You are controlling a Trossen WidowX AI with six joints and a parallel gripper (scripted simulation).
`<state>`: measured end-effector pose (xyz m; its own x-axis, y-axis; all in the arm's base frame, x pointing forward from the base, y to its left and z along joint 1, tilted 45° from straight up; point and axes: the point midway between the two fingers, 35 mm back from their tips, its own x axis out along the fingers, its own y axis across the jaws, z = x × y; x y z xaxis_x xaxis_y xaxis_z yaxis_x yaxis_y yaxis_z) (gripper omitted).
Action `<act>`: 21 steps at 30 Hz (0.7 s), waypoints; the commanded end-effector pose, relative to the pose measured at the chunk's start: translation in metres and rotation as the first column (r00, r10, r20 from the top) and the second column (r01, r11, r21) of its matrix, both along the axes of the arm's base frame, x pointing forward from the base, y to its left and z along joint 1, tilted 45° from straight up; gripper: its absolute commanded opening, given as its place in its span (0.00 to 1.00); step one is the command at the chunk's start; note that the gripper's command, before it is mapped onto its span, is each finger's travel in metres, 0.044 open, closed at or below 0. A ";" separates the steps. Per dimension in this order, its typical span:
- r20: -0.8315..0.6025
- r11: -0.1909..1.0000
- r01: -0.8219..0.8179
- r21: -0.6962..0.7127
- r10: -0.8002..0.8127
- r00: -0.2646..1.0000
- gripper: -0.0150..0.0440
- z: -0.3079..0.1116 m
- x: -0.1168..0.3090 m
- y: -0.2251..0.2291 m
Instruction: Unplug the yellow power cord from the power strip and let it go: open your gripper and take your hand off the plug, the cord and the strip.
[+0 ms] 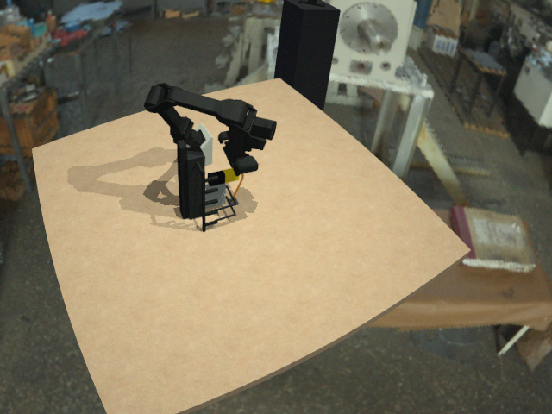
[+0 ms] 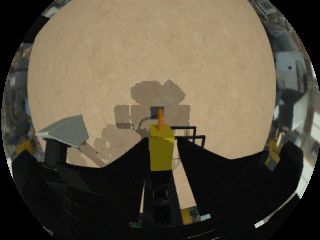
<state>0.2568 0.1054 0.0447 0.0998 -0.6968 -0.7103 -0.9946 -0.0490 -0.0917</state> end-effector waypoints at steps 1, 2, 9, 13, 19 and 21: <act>-0.001 1.000 -0.007 0.002 0.007 1.000 0.65 0.001 -0.001 -0.001; -0.001 1.000 -0.007 0.002 0.007 1.000 0.70 0.001 -0.001 -0.001; -0.001 1.000 -0.008 0.004 0.008 1.000 1.00 -0.006 0.000 0.011; 0.000 1.000 -0.008 0.006 0.008 1.000 1.00 -0.027 0.000 0.043; 0.000 1.000 -0.007 0.006 0.007 1.000 1.00 -0.032 -0.001 0.051; 0.000 1.000 -0.007 0.006 0.007 1.000 1.00 -0.032 -0.001 0.051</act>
